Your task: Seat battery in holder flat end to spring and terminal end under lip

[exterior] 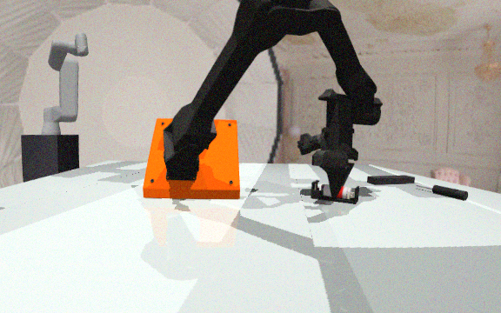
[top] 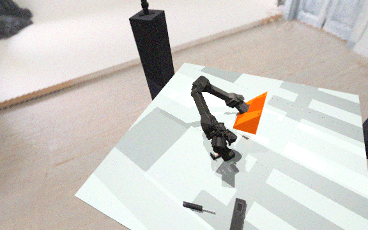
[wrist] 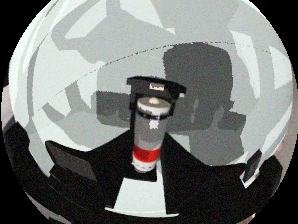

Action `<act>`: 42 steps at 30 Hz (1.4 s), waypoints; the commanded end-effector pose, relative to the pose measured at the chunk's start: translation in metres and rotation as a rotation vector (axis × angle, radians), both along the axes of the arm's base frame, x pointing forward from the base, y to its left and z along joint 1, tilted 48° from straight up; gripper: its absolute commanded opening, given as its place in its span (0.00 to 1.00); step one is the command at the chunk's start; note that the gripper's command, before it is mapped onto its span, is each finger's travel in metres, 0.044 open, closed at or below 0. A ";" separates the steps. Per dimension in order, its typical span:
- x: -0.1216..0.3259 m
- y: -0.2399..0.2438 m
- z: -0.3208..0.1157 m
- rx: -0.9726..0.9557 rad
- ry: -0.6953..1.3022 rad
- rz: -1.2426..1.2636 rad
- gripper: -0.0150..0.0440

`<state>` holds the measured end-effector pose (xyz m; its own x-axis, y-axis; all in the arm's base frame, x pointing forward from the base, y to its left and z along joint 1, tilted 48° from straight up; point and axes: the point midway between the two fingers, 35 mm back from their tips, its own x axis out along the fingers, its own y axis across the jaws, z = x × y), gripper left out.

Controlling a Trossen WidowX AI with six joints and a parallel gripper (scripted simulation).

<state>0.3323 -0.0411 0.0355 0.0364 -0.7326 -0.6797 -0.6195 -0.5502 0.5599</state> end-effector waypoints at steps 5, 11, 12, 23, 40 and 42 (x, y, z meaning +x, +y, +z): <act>0.002 -0.003 0.002 -0.020 -0.024 0.007 0.40; -0.002 -0.001 0.000 -0.019 -0.025 0.009 0.40; -0.003 0.000 -0.001 -0.019 -0.026 0.010 0.40; -0.010 0.003 -0.005 -0.020 -0.029 0.017 0.40; -0.010 0.003 -0.006 -0.018 -0.029 0.019 0.53; -0.010 0.003 -0.006 -0.018 -0.029 0.019 0.57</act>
